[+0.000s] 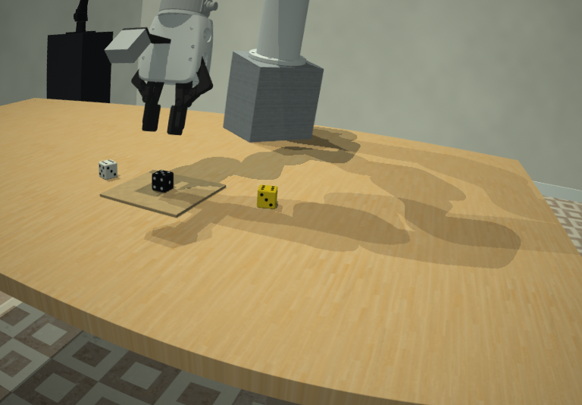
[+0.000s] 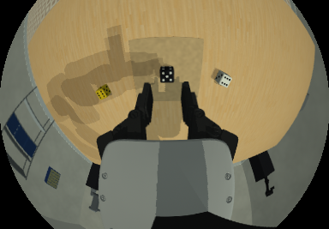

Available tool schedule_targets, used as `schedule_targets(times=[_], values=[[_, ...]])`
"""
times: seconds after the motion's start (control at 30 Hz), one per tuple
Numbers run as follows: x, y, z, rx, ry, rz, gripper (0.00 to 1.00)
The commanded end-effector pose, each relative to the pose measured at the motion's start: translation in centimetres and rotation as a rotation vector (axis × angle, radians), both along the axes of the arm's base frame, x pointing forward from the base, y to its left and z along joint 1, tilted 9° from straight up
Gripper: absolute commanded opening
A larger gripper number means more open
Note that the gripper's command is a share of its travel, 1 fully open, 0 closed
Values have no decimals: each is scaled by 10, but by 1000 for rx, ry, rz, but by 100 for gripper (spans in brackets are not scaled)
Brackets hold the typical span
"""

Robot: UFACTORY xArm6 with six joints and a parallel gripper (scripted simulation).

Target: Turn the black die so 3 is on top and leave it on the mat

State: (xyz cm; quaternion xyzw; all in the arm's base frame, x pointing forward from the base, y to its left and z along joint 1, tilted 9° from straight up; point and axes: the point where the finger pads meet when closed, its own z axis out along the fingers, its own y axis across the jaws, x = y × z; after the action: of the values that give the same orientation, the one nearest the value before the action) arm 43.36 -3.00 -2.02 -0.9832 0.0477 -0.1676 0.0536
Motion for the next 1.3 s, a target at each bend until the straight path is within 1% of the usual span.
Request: schedule_targets(times=[0.0,0.5,0.93,1.27], values=[[-2,0,0,-4,-34,-3,42],[-5,0,-1,-2,-35,-3,42],[-14,3,-5,26,-65,3,42],[-18,8,-8,43,-154,0,42]])
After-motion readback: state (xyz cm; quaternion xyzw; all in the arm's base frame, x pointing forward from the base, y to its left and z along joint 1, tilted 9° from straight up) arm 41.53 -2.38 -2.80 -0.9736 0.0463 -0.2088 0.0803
